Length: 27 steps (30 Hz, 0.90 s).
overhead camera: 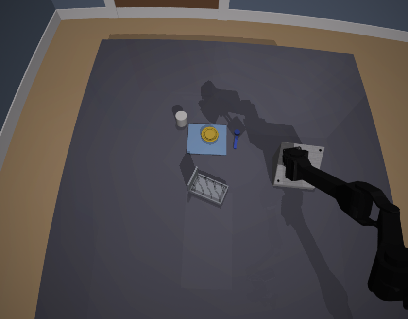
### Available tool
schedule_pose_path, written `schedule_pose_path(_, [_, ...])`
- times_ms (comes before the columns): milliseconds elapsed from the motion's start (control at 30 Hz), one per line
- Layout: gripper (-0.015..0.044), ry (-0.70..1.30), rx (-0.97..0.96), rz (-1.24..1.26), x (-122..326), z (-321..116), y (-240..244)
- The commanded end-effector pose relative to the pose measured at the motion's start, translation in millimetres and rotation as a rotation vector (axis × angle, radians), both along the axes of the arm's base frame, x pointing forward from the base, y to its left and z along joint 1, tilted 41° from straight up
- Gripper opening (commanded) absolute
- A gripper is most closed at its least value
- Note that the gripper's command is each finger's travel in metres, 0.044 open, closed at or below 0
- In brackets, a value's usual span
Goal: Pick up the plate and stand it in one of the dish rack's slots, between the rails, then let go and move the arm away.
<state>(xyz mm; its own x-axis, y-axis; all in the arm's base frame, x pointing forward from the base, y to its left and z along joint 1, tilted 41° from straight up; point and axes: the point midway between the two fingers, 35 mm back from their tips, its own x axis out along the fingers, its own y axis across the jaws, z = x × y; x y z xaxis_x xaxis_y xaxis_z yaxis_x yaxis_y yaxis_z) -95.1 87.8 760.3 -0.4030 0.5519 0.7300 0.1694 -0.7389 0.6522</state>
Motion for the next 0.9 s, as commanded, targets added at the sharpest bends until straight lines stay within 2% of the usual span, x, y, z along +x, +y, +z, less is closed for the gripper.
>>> schedule_pose_path(0, [0.04, 0.002, 0.0, 0.0, 1, 0, 0])
schedule_pose_path(300, [0.04, 0.118, 0.012, -0.01, 47, 8, -5])
schedule_pose_path(533, [0.04, 0.195, 0.041, 0.077, 63, 11, -16])
schedule_pose_path(867, [0.04, 0.415, 0.059, 0.135, 128, 17, -31])
